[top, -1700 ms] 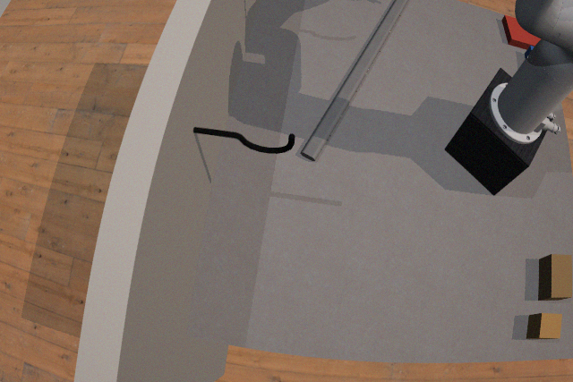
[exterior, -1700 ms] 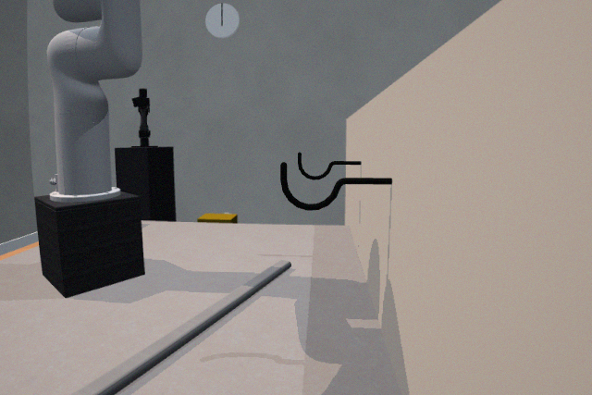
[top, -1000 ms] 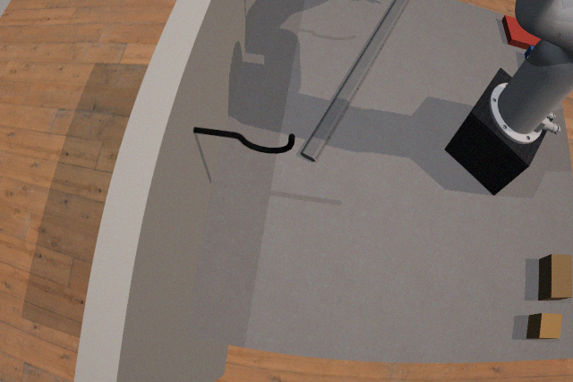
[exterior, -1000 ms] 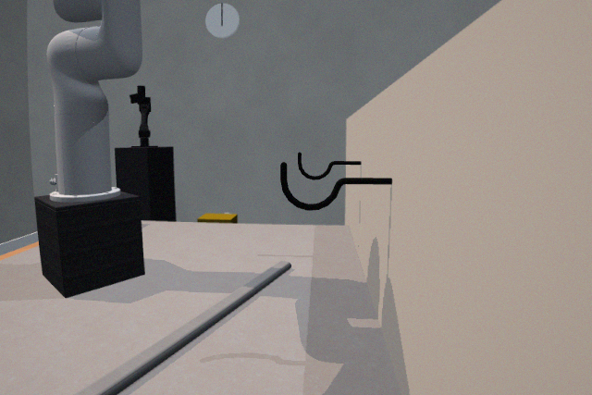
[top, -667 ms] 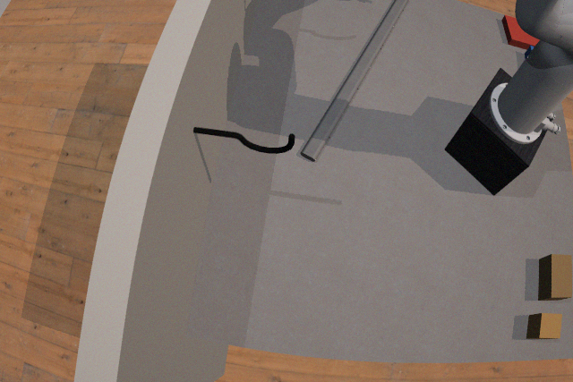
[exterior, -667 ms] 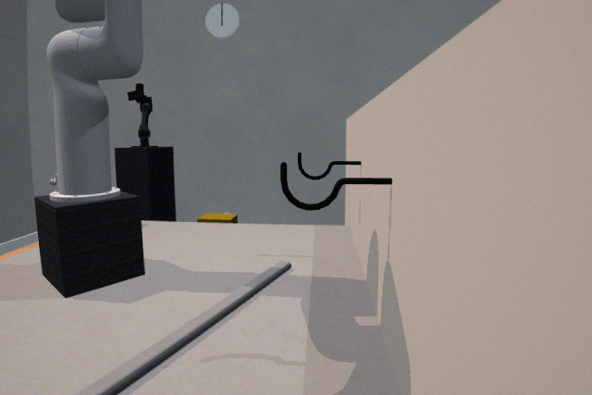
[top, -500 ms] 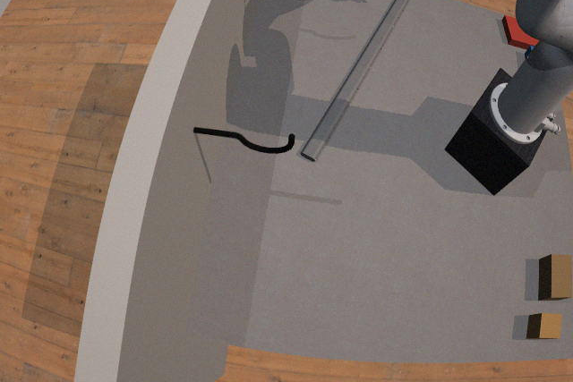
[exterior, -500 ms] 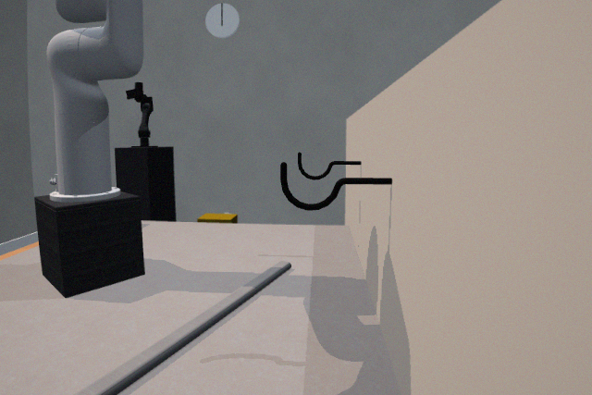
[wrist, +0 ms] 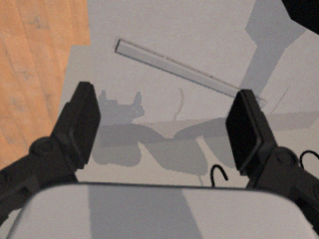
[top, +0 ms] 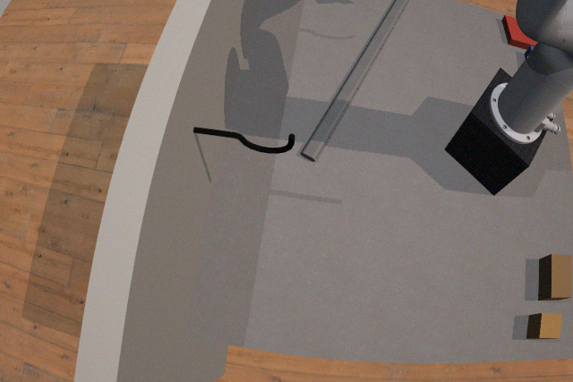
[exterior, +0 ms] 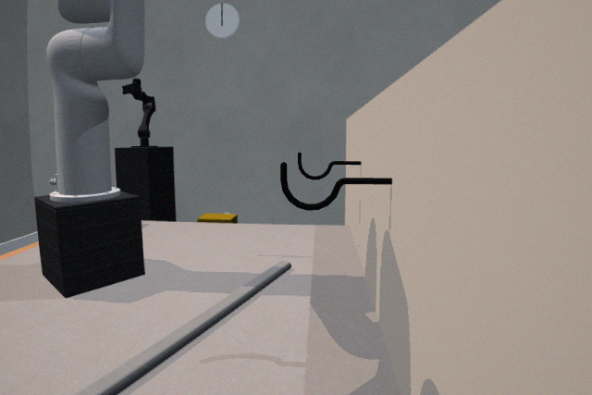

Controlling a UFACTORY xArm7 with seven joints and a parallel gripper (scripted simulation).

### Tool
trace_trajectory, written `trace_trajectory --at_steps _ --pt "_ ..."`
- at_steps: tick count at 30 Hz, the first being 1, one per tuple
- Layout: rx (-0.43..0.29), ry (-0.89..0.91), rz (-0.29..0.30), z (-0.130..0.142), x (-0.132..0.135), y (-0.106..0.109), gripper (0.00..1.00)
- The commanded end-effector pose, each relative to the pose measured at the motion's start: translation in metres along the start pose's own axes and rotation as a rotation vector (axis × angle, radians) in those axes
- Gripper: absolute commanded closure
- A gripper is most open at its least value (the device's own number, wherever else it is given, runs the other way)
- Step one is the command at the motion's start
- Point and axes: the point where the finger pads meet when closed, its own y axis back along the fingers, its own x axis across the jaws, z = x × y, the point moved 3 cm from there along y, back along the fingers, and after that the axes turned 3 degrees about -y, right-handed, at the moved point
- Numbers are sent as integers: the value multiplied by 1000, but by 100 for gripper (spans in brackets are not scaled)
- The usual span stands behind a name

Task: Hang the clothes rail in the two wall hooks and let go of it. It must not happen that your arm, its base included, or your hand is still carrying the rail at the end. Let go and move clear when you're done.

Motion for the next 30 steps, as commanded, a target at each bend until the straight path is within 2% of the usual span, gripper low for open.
trace_trajectory --at_steps 1,15,18,22,27,30 --pt "7 61 -22 13 3 -1 0" --pt "26 214 -61 69 26 -17 0" --pt "26 214 -61 69 26 -18 0" --pt "38 323 -87 86 37 -24 0" --pt "38 323 -87 99 44 -28 0" --pt "48 420 -110 110 53 -33 0"
